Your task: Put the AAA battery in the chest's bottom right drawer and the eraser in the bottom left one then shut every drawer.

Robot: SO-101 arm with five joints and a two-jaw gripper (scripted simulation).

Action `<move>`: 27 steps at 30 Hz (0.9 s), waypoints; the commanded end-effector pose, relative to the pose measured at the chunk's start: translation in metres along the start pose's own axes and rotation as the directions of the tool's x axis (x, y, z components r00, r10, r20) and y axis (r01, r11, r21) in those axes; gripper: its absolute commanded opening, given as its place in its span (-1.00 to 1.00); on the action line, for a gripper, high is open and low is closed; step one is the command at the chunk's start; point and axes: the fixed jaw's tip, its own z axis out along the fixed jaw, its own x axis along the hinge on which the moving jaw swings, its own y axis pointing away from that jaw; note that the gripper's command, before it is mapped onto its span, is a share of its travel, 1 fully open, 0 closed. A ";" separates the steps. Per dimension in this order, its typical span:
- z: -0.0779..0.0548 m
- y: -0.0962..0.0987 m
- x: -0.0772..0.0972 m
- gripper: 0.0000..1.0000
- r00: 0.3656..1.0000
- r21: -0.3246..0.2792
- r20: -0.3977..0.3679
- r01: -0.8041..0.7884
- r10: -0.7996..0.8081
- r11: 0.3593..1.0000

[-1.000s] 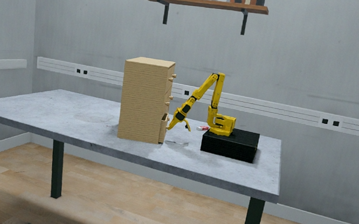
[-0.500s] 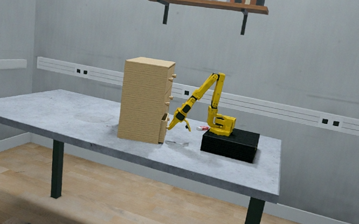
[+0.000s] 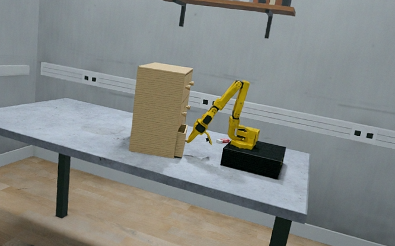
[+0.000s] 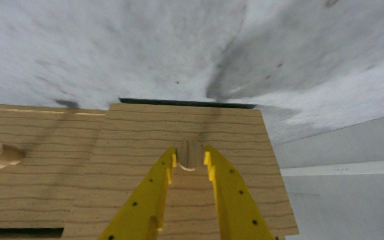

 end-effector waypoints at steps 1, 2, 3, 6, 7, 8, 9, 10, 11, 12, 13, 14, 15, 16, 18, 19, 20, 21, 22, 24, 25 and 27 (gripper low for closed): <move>-0.002 -0.001 -0.003 -1.00 1.000 0.001 0.000 -0.001 0.001 1.000; -0.002 -0.001 -0.003 -1.00 1.000 0.001 0.000 -0.001 0.001 1.000; -0.002 -0.001 -0.004 -1.00 1.000 0.001 0.000 -0.001 0.001 1.000; -0.002 -0.001 -0.004 -1.00 1.000 0.001 0.000 -0.001 0.001 1.000; -0.002 -0.001 -0.004 -1.00 1.000 0.001 0.000 -0.001 0.001 1.000; -0.002 -0.001 -0.004 -1.00 1.000 0.001 0.000 -0.001 0.001 1.000; -0.002 -0.001 -0.004 -1.00 1.000 0.001 0.000 -0.001 0.001 1.000; -0.002 -0.001 -0.004 -1.00 1.000 0.001 0.000 -0.001 0.001 1.000; -0.002 -0.001 -0.004 -1.00 1.000 0.001 0.000 -0.001 0.001 1.000; -0.002 -0.001 -0.004 -1.00 1.000 0.001 0.000 -0.001 0.001 1.000; -0.002 -0.001 -0.004 -1.00 1.000 0.001 0.000 -0.001 0.001 1.000; -0.002 -0.001 -0.004 -1.00 1.000 0.001 0.000 -0.001 0.001 1.000; -0.002 -0.001 -0.004 -1.00 1.000 0.001 0.000 -0.001 0.001 1.000; -0.002 -0.001 -0.004 -1.00 1.000 0.001 0.000 -0.001 0.001 1.000; -0.002 -0.001 -0.004 -1.00 1.000 0.001 0.000 -0.001 0.001 1.000; -0.003 -0.001 -0.004 -1.00 1.000 0.001 0.000 0.000 0.000 1.000; -0.003 -0.001 -0.005 -1.00 1.000 0.001 0.000 0.000 0.000 1.000; -0.003 -0.001 -0.005 -1.00 1.000 0.002 0.000 0.000 0.000 1.000; -0.004 -0.001 -0.006 -1.00 1.000 0.002 0.000 0.000 0.000 1.000; -0.004 -0.001 -0.007 -1.00 1.000 0.002 0.000 0.001 -0.001 1.000; -0.005 -0.001 -0.007 -1.00 1.000 0.002 0.000 0.001 -0.001 1.000; -0.005 -0.001 -0.008 -1.00 1.000 0.003 0.000 0.002 -0.002 1.000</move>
